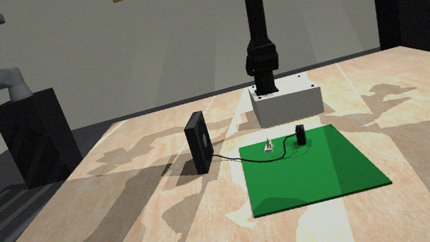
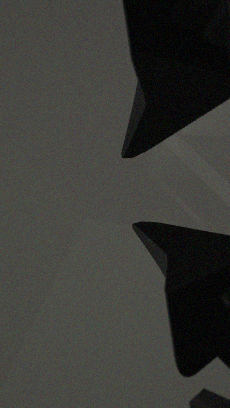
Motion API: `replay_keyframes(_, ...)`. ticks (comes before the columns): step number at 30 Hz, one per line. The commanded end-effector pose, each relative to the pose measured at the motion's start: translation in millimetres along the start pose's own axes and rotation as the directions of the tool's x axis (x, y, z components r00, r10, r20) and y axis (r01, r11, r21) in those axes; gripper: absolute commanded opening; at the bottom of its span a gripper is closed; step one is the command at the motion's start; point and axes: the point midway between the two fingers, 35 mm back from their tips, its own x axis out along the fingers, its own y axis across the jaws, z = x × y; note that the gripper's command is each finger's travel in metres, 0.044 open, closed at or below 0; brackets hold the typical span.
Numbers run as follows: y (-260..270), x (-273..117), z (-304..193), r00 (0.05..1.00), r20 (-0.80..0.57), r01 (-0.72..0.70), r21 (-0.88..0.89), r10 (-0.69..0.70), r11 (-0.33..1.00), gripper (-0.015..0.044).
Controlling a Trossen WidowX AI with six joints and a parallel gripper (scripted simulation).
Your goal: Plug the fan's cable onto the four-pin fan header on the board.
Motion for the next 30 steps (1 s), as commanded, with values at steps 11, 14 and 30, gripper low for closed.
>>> replay_keyframes(11,-32.3,-24.4,-59.1,0.968,-0.206,0.119,-0.116,-0.141,0.986,0.0440)
replay_keyframes(14,-44.1,-38.2,-88.8,0.931,-0.305,0.131,-0.231,-0.200,0.964,0.0440)
replay_keyframes(30,-54.5,-225.5,-269.9,0.292,-0.901,-0.589,-0.433,-0.319,0.682,0.0440)
